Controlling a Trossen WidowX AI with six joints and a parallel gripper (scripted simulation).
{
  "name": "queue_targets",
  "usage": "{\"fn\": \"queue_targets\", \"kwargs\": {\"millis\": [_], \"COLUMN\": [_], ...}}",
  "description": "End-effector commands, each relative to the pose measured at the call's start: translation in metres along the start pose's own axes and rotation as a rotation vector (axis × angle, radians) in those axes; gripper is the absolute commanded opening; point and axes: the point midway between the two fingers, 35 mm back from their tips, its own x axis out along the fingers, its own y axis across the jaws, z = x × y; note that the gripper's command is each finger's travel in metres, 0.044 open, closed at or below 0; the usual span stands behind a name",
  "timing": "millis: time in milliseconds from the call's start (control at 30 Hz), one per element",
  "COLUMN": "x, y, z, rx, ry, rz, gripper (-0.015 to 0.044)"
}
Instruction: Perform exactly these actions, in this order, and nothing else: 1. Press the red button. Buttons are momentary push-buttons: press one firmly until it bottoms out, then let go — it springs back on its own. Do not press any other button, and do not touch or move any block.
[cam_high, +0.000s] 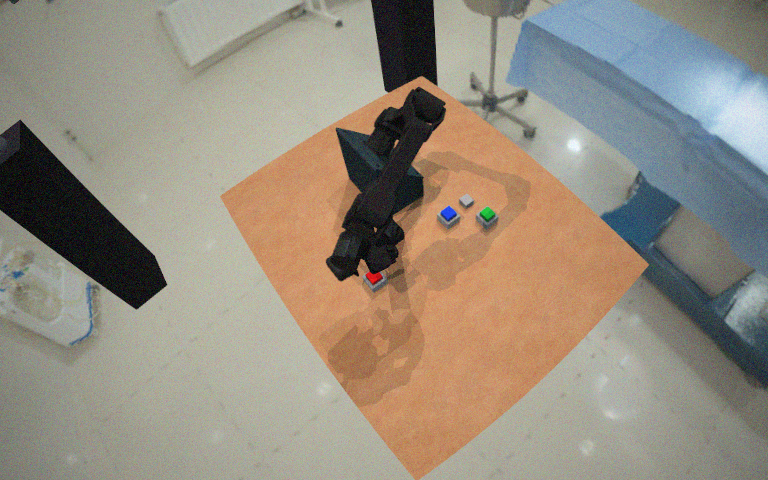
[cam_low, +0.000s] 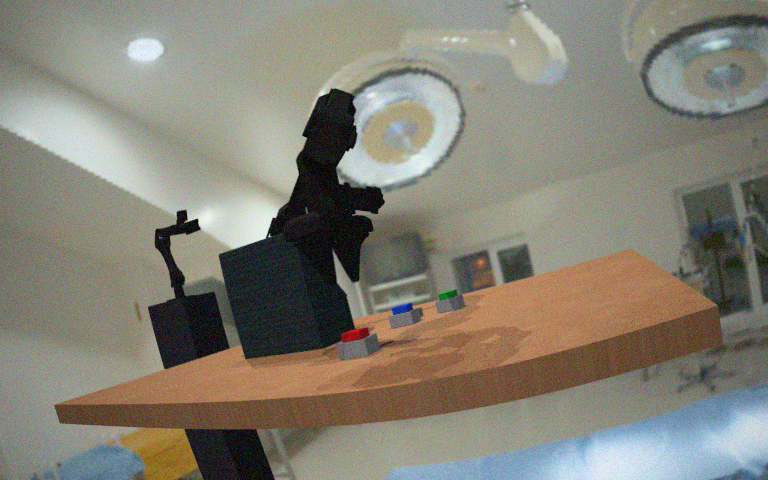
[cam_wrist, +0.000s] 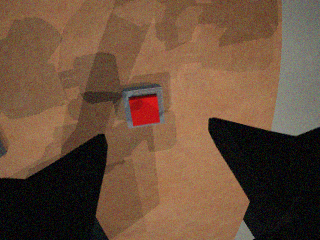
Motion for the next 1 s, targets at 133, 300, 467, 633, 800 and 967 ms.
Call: {"fn": "queue_targets", "kwargs": {"millis": [133, 300, 467, 633, 800, 967], "x": [0.045, 0.045, 0.045, 0.045, 0.049, 0.057], "y": [0.007, 0.007, 0.007, 0.007, 0.007, 0.008], "z": [-0.007, -0.007, -0.007, -0.007, -0.007, -0.007], "rx": [0.006, 0.006, 0.006, 0.006, 0.006, 0.006], "ry": [0.021, 0.021, 0.021, 0.021, 0.021, 0.021], "rz": [0.032, 0.032, 0.032, 0.032, 0.032, 0.032], "gripper": [0.0138, 0.002, 0.002, 0.002, 0.002, 0.002]}}
